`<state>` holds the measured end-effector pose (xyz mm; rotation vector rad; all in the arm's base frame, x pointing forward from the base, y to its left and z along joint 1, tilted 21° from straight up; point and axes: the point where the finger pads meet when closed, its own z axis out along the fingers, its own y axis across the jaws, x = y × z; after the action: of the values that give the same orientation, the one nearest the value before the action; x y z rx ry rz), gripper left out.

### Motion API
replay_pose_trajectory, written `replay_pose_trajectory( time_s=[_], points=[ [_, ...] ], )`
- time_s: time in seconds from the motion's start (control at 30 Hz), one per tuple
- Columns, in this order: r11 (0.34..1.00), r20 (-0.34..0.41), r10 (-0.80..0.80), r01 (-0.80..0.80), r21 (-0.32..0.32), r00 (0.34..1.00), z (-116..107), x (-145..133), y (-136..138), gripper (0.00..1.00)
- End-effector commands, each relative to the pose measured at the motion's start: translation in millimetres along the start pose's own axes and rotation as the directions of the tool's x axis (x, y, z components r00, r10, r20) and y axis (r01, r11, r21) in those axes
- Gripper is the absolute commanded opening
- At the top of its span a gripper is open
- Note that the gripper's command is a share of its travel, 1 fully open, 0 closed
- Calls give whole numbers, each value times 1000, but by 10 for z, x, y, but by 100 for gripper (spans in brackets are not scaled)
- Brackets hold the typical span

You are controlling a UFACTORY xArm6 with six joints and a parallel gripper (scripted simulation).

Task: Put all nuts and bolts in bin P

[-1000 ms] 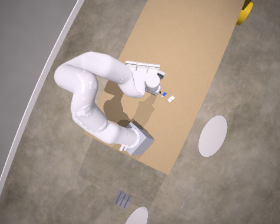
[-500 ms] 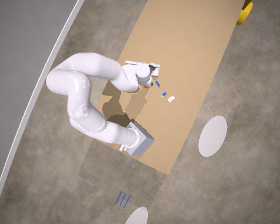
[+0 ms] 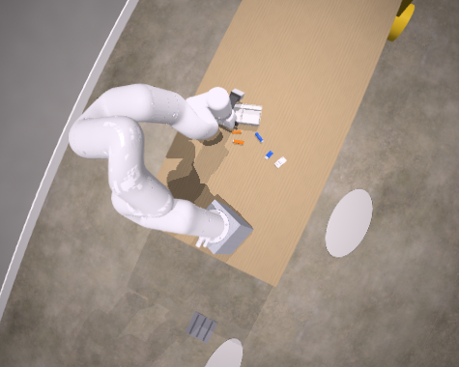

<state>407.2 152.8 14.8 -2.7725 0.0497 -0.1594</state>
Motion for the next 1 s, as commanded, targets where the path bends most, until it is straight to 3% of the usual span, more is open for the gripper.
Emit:
replay_pose_trajectory(
  time_s=[0.0, 0.23, 0.47, 0.6, 0.67, 0.7, 0.97],
  points=[
    [999, 6, -47, 47, -7, 999, 2, 82, -155, 0],
    [965, 6, -260, 260, -5, 965, 4, 193, -435, 0],
    [878, 6, -478, 478, -4, 878, 7, 349, -826, 0],
    [807, 5, -590, 590, -4, 807, 7, 357, -844, 0],
    [807, 5, -590, 590, -4, 807, 7, 357, -844, 0],
    [750, 7, -662, 662, -5, 750, 7, 357, -844, 0],
    [588, 18, -809, 809, -8, 588, 7, 357, -844, 0]
  ],
)
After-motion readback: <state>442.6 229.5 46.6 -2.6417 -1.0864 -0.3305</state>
